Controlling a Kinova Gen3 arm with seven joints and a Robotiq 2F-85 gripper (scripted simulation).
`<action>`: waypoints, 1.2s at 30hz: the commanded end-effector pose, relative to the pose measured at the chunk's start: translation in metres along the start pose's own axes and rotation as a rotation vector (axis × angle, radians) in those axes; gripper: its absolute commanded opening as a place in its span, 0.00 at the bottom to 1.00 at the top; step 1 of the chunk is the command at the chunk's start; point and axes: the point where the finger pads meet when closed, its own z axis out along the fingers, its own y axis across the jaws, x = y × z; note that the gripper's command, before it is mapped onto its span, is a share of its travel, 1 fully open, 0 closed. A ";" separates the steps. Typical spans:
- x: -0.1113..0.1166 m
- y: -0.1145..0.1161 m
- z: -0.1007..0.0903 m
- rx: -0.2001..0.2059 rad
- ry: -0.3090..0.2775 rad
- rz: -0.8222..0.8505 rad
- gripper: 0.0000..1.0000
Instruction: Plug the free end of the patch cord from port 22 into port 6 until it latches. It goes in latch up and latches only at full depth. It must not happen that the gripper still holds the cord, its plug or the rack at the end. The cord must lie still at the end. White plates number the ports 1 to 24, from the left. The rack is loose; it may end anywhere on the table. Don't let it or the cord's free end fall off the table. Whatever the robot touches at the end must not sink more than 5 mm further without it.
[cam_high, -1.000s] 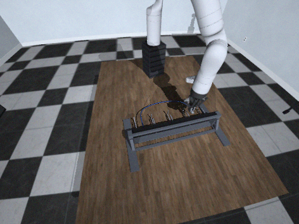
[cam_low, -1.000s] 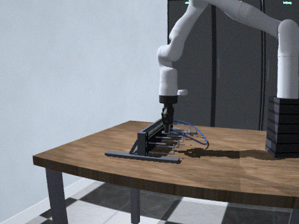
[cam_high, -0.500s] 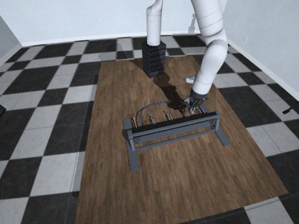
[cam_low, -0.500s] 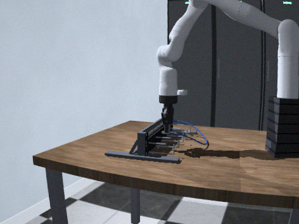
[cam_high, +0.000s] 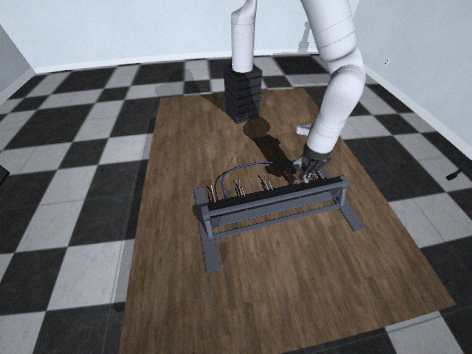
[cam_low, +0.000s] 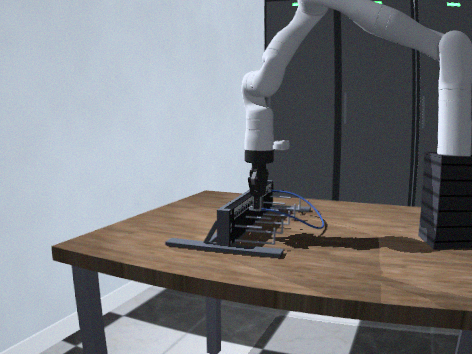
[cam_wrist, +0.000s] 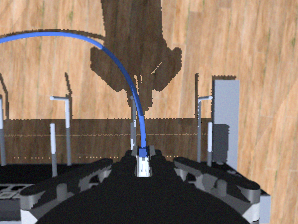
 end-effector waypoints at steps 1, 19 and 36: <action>-0.004 0.000 0.000 -0.001 -0.001 0.002 0.00; -0.009 0.000 0.000 -0.001 -0.001 0.002 0.00; -0.011 0.000 0.000 -0.001 -0.001 0.002 0.00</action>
